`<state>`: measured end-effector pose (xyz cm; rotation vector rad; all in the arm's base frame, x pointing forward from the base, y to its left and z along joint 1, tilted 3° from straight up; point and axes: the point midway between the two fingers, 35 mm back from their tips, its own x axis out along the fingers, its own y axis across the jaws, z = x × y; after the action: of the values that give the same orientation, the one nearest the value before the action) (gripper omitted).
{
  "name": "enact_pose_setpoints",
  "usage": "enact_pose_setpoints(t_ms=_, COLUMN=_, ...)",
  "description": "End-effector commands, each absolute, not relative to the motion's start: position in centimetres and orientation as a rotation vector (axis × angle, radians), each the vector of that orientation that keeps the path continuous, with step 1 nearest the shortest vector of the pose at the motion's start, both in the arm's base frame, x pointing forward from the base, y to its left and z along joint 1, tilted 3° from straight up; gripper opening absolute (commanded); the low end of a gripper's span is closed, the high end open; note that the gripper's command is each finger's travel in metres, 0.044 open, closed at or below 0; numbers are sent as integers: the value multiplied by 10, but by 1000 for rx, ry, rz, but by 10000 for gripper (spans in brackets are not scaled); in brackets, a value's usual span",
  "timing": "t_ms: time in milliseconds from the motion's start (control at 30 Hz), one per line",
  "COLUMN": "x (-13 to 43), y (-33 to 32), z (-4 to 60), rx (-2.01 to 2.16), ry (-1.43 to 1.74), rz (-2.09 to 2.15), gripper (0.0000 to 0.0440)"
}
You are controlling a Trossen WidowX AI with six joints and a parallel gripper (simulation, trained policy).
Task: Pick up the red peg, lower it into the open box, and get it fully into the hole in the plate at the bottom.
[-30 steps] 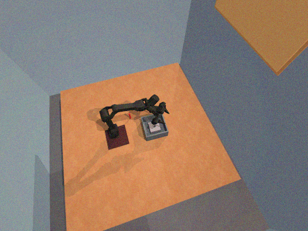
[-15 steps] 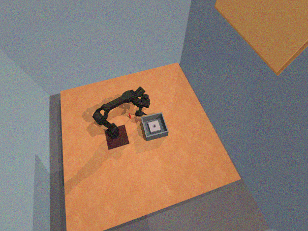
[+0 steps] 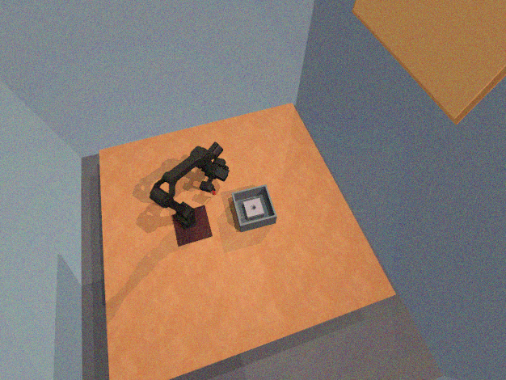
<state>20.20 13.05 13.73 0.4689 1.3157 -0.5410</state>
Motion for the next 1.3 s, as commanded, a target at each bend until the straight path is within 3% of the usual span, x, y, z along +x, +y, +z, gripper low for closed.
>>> enact_pose_setpoints(t_ms=0, x=191, y=133, z=127, rx=465, ry=1349, rz=-564, gripper=440)
enact_pose_setpoints(t_ms=567, x=179, y=143, z=50, rx=466, ry=1371, rz=-575, gripper=426)
enact_pose_setpoints(t_ms=1033, x=173, y=136, z=23, rx=434, ry=1432, rz=-649, gripper=72)
enact_pose_setpoints(t_ms=1133, x=173, y=137, z=22, rx=423, ry=1439, rz=-660, gripper=20)
enact_pose_setpoints(t_ms=1267, x=184, y=134, z=39, rx=414, ry=1394, rz=-649, gripper=3)
